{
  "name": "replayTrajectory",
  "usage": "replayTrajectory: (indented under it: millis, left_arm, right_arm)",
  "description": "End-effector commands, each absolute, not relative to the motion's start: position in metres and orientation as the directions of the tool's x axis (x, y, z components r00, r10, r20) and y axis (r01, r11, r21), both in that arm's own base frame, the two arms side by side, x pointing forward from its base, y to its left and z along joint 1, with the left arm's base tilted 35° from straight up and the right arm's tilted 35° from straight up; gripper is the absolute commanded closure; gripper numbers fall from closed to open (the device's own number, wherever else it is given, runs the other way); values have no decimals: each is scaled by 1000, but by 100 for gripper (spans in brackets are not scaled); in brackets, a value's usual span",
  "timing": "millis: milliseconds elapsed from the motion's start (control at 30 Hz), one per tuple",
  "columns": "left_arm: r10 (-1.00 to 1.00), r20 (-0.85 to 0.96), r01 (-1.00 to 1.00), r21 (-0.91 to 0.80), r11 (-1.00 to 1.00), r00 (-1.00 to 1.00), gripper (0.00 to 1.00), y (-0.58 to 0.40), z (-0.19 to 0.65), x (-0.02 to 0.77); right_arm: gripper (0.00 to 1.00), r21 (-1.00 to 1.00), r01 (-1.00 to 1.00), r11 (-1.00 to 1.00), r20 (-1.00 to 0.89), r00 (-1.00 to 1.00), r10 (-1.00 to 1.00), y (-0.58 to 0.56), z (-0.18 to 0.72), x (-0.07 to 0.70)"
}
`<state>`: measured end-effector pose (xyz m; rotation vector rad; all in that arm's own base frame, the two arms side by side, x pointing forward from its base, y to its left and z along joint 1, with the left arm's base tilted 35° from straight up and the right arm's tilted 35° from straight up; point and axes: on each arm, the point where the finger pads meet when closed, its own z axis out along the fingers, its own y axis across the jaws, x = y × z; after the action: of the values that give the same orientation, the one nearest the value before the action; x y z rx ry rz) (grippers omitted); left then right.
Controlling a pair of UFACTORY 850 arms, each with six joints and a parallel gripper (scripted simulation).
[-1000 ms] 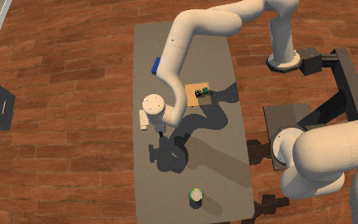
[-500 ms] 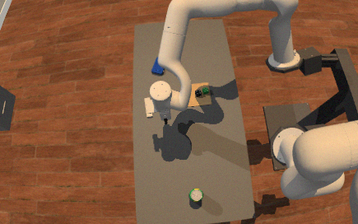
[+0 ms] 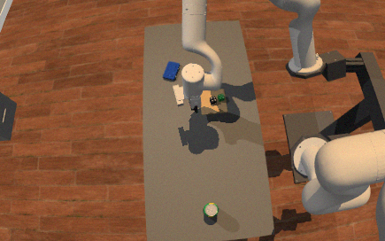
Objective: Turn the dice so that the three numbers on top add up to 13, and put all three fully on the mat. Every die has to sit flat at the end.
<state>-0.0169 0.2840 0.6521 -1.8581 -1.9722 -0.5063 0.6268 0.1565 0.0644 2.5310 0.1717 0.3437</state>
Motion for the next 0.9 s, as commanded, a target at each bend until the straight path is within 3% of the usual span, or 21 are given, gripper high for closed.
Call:
replayTrajectory:
  millis: [0,867]
  left_arm:
    - [859,509,998,0,60,-51,0,284,653,-17]
    - [859,509,998,0,60,-51,0,284,653,-17]
  right_arm:
    - [72,553,68,-831,203,956,213,140,70,601]
    - [72,542,100,-834,176,957,229,116,74,559]
